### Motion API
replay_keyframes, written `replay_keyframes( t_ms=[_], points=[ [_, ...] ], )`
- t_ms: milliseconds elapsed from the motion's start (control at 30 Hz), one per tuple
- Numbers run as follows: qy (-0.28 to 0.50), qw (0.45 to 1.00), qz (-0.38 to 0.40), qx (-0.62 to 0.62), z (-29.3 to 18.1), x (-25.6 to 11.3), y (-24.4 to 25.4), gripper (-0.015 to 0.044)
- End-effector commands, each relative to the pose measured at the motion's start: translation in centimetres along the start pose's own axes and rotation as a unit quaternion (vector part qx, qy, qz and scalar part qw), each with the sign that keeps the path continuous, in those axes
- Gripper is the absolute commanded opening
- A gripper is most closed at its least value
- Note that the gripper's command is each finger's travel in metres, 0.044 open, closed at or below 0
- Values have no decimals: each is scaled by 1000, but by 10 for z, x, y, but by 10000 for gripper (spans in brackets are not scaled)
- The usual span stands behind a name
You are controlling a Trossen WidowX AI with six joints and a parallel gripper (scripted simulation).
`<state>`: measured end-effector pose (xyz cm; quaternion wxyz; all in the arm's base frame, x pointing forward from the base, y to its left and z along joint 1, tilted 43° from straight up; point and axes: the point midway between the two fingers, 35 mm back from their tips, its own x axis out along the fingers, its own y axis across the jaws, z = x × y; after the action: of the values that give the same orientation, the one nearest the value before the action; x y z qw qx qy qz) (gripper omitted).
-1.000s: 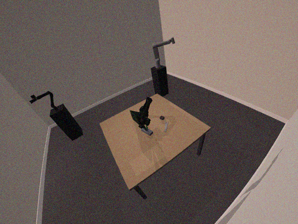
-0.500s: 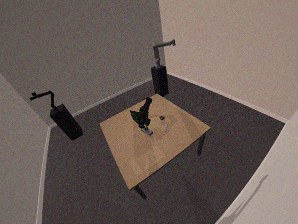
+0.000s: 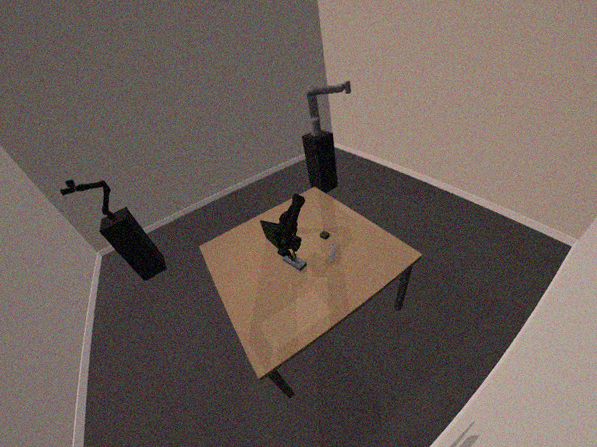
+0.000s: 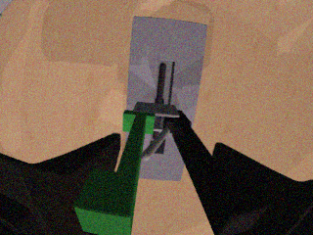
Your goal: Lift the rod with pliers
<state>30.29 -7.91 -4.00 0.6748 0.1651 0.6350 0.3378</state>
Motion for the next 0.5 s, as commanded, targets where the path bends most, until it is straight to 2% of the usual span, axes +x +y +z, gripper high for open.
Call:
replay_keyframes(
  t_ms=[0,467],
  points=[
    [-2,1000,1,0,1,-1,1,288],
    [-2,1000,1,0,1,-1,3,270]
  ],
)
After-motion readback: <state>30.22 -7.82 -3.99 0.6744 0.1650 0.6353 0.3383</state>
